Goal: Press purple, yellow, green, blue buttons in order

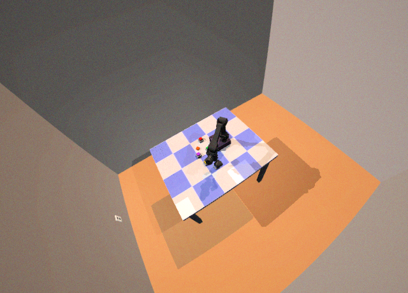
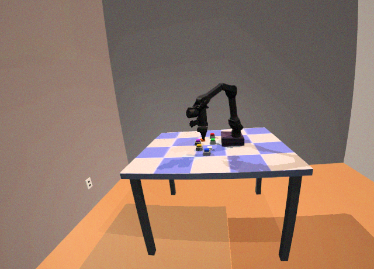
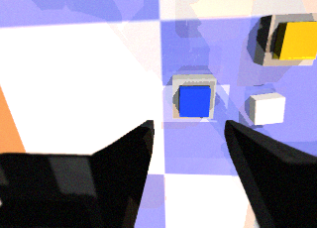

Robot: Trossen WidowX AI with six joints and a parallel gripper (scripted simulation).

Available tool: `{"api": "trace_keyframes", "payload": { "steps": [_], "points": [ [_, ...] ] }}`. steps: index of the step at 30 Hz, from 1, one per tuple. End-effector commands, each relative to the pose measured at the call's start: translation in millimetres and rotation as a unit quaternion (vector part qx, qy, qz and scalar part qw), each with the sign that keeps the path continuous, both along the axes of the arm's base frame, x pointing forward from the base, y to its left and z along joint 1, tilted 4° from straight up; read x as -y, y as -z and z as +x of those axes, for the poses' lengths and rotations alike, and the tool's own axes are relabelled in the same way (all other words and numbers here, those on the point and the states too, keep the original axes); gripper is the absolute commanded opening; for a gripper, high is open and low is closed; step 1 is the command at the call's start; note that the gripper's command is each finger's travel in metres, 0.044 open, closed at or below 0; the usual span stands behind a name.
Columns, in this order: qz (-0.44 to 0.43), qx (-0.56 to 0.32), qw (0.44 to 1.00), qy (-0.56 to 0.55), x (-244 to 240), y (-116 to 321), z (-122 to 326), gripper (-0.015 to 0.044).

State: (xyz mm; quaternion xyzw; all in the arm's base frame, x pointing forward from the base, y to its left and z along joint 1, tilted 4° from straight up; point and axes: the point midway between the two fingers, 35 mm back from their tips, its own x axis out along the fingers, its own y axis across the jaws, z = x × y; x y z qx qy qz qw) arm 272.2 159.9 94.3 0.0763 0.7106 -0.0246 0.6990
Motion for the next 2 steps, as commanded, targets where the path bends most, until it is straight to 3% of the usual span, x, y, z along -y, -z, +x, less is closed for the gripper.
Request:
{"api": "trace_keyframes", "payload": {
  "steps": [1,2],
  "points": [
    [0.000,-0.004,1.000,-0.002,0.2,-8.4,-0.6,0.0309],
    [0.000,-0.004,1.000,-0.002,0.2,-8.4,-0.6,0.0309]
  ]
}}
